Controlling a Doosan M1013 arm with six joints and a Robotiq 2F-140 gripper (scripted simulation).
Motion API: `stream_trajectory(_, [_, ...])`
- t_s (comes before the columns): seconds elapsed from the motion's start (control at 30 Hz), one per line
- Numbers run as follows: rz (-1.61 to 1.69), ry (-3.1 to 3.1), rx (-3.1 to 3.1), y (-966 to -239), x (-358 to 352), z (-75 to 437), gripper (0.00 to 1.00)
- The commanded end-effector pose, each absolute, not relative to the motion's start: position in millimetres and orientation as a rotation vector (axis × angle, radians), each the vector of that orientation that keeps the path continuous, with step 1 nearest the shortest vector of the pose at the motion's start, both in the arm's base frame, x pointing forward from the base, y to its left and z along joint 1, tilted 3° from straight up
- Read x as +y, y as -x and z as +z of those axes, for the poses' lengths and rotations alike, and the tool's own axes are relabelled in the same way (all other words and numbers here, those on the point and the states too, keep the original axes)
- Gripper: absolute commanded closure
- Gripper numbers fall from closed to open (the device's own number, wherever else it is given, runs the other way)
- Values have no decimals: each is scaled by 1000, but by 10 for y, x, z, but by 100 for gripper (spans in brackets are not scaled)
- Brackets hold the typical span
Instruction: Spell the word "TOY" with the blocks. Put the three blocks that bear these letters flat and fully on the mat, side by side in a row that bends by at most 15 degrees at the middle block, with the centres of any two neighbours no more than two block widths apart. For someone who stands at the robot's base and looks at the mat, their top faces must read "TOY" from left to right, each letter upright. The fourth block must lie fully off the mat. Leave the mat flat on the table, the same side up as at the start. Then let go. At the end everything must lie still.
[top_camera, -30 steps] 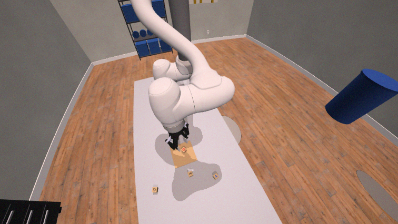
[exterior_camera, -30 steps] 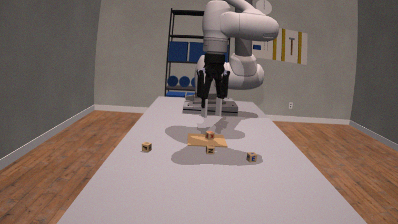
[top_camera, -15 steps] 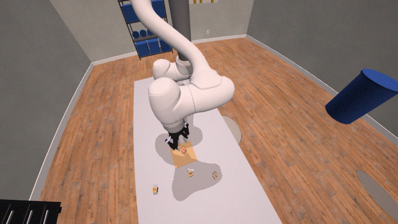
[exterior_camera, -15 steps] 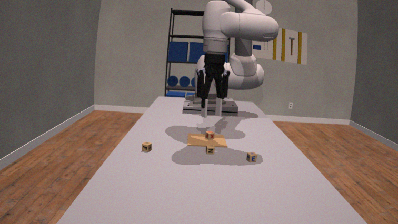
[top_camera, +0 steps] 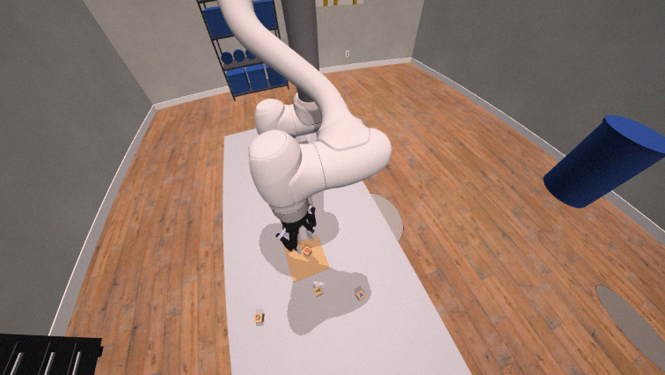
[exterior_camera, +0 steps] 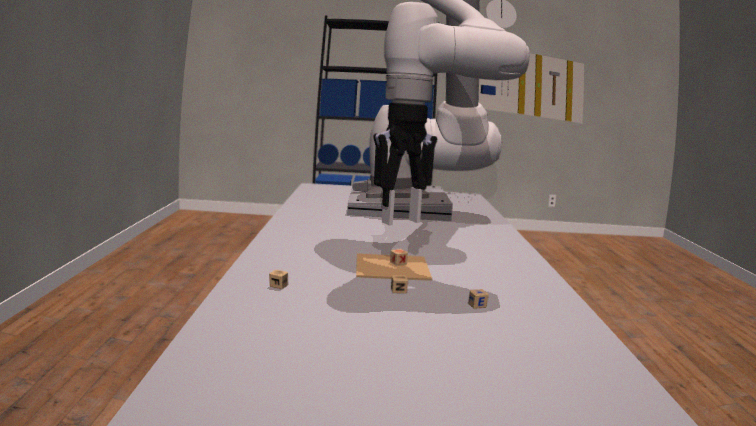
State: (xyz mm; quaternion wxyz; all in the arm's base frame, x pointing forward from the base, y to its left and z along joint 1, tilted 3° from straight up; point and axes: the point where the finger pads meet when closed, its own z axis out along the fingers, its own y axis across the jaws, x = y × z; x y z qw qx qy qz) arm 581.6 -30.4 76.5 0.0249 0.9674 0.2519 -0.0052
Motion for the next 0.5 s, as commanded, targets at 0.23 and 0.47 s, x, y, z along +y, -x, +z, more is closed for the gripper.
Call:
stream_trajectory(0.23, [-22,-2991,777,-5798,-305,602,63])
stream_trajectory(0.47, [-22,-2991,777,-5798,-310,489,63])
